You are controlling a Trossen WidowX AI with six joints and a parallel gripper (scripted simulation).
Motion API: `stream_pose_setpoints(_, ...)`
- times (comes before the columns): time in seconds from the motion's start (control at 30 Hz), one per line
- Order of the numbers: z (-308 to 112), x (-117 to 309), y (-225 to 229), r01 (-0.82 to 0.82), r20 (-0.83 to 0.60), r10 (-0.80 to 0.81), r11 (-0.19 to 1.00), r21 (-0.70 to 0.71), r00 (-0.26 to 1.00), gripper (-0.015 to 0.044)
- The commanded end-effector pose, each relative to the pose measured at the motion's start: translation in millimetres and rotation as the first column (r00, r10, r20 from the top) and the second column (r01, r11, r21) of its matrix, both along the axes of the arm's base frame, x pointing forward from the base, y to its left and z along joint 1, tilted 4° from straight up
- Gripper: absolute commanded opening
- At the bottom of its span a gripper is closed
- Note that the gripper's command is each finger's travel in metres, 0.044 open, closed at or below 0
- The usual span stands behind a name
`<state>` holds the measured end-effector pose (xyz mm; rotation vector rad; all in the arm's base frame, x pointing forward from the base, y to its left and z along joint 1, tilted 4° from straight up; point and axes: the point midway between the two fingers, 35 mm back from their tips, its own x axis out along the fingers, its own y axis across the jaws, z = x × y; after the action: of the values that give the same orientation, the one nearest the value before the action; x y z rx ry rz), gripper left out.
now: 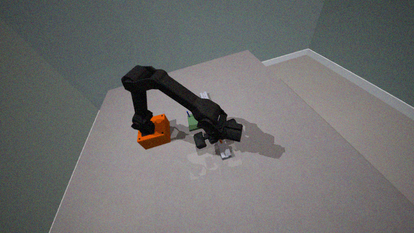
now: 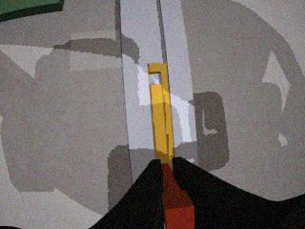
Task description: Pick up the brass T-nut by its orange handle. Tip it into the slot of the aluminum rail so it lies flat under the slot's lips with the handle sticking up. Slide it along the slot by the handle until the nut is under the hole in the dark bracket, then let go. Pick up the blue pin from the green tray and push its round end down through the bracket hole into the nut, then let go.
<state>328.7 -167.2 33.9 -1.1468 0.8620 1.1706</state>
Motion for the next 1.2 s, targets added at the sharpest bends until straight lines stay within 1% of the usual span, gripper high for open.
stream_pose_setpoints(0.0, 0.2, 0.8, -0.5, 0.006, -0.011, -0.006, 1.000, 0.000, 1.000, -0.0150)
stream_pose_setpoints(1.17, 0.8, 5.0, -0.5, 0.008, -0.074, -0.008, 1.000, 0.002, 0.997, -0.0150)
